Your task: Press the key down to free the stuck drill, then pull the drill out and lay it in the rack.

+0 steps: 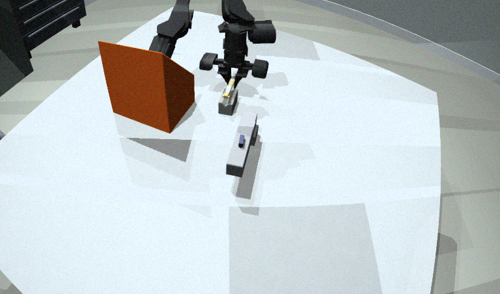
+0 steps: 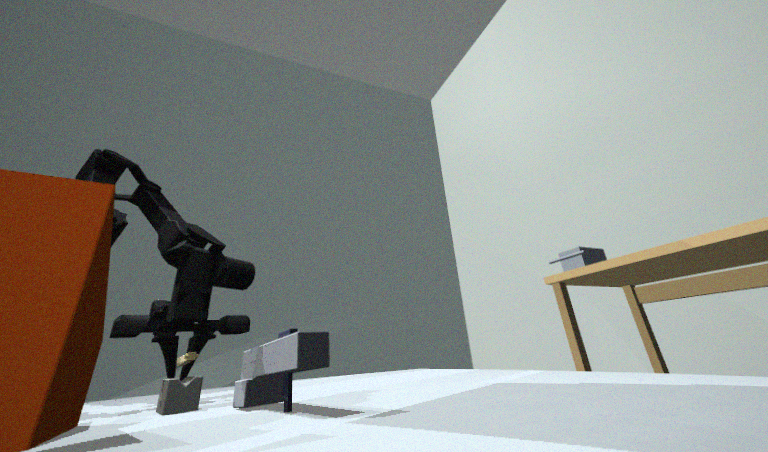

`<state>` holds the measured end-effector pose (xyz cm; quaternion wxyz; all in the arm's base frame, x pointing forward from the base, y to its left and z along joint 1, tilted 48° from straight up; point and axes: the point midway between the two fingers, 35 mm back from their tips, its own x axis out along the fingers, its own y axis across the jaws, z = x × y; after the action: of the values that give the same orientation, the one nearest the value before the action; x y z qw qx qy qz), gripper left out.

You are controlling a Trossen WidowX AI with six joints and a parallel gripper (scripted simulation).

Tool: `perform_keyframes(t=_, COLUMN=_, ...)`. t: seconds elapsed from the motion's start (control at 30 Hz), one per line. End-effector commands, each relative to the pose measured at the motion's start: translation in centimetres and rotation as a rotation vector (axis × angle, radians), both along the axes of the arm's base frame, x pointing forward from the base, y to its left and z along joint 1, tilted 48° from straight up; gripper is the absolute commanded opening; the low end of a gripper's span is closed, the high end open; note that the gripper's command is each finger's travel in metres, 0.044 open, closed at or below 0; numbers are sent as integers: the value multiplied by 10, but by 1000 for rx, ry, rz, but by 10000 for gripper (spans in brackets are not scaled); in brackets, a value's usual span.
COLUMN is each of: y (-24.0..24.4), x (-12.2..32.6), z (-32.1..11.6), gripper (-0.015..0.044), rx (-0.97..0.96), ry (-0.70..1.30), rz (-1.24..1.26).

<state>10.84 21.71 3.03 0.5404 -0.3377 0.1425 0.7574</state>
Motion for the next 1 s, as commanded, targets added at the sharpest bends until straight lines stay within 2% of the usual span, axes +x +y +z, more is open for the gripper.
perform_keyframes(t=0.0, y=2, x=-1, z=-4, gripper=0, rx=-11, ry=9, rz=-5)
perform_keyframes(t=0.97, y=19, x=-6, z=-22, gripper=0, rx=-10, ry=10, rz=-5)
